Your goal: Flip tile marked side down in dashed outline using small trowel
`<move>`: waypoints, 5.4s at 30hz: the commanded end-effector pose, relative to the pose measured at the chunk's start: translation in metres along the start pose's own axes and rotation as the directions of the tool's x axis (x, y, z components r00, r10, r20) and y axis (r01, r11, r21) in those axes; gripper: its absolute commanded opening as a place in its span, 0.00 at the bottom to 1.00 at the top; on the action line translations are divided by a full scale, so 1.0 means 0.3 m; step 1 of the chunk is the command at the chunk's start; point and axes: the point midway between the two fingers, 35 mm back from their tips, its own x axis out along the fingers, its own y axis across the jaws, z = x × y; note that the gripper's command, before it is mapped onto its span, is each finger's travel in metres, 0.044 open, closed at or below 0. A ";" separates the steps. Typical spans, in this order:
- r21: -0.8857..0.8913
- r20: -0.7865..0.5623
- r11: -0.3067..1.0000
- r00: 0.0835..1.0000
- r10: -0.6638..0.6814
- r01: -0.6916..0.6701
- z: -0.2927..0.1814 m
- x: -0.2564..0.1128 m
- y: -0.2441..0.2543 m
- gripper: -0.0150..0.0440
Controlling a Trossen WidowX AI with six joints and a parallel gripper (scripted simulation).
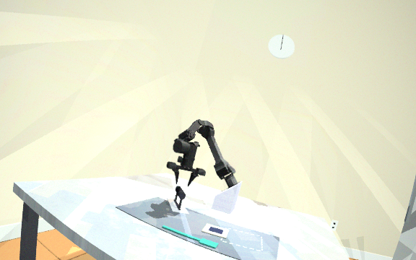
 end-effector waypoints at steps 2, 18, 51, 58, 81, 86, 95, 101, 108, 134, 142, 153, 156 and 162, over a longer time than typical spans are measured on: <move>-0.127 0.002 0.992 1.000 0.005 -0.005 0.002 -0.006 0.003 0.71; -0.629 0.002 0.777 1.000 0.005 -0.003 0.002 -0.007 0.003 0.71; -0.969 0.001 -0.248 1.000 0.005 0.003 0.002 -0.006 0.003 0.71; -0.881 0.001 -0.473 1.000 0.005 0.003 0.002 -0.006 0.002 0.71; -0.279 0.001 -0.960 1.000 0.006 0.006 0.003 -0.007 0.003 0.71; -0.110 0.001 -0.994 1.000 0.007 0.007 0.003 -0.007 0.003 0.71; 0.010 0.001 -1.000 1.000 0.007 0.007 0.003 -0.007 0.004 0.71; 0.010 0.001 -1.000 1.000 0.006 0.006 0.000 0.017 0.004 0.71; 0.009 0.001 -1.000 1.000 0.005 0.005 -0.002 0.055 0.005 0.71; 0.009 0.003 -1.000 1.000 0.007 0.007 0.000 0.143 0.005 0.47; 0.009 0.003 -1.000 1.000 0.007 0.007 0.000 0.143 0.005 0.47; 0.009 0.003 -1.000 1.000 0.007 0.007 0.000 0.143 0.005 0.47; -0.036 0.003 -0.999 1.000 0.007 0.007 0.000 0.143 0.005 0.47; -0.213 0.003 -0.977 1.000 0.007 0.007 0.000 0.143 0.005 0.47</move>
